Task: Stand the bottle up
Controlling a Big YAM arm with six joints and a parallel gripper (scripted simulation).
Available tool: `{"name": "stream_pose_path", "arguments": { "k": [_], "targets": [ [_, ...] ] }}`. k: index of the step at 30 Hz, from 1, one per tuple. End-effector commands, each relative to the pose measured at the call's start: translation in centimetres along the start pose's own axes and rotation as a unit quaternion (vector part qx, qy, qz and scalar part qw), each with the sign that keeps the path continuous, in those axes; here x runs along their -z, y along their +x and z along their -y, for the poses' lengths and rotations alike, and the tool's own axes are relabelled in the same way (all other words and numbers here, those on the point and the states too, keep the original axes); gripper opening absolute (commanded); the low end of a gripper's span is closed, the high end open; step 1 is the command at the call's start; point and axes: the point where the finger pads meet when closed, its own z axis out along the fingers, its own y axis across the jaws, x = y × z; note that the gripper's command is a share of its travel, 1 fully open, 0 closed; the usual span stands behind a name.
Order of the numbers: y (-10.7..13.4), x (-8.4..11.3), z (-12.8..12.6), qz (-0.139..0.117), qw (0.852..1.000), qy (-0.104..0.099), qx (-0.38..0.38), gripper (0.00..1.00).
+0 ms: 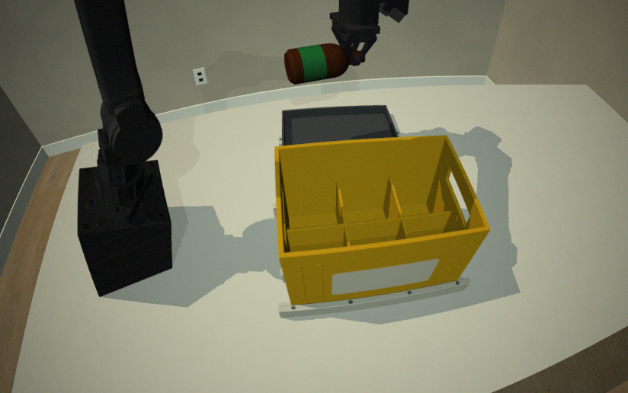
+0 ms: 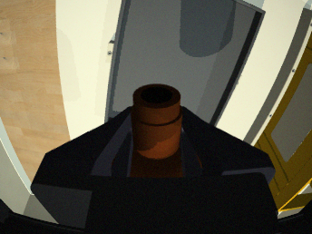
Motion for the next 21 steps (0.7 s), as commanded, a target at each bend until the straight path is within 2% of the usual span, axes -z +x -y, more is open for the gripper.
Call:
{"name": "stream_pose_path", "arguments": {
  "k": [1,21],
  "targets": [
    [-2.13,3.82,-1.42,0.036,0.999,-0.017,-0.002,0.0],
    [-2.13,3.82,-1.42,0.036,0.999,-0.018,-0.015,0.0]
  ]
}}
